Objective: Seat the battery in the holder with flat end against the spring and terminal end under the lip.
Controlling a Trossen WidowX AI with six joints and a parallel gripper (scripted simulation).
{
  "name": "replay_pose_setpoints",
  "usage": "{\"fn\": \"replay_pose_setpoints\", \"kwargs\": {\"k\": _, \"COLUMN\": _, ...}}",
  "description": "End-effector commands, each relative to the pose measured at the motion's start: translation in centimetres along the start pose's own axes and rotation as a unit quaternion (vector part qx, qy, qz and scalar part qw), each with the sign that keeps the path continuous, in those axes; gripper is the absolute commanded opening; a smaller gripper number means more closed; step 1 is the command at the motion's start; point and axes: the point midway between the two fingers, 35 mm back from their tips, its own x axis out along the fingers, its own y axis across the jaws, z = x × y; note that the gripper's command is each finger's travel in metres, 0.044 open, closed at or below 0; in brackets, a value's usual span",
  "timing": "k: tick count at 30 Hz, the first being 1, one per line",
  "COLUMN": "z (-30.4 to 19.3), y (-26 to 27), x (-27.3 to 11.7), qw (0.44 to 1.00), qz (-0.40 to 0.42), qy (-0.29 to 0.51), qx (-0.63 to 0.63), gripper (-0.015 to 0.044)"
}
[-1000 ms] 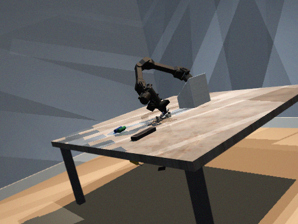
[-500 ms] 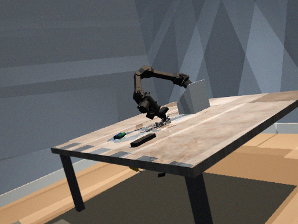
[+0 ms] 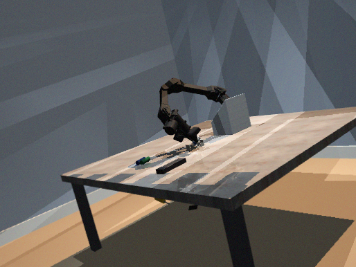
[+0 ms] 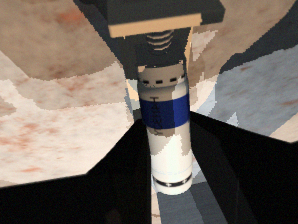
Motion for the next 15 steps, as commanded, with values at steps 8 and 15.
{"fn": "replay_pose_setpoints", "kwargs": {"k": 8, "z": 0.8, "y": 0.02, "x": -0.41, "qw": 1.0, "qz": 0.002, "qy": -0.002, "qx": 0.003, "gripper": 0.0074}}
{"fn": "replay_pose_setpoints", "kwargs": {"k": 15, "z": 1.09, "y": 0.02, "x": -0.57, "qw": 1.0, "qz": 0.002, "qy": 0.0, "qx": 0.003, "gripper": 0.0074}}
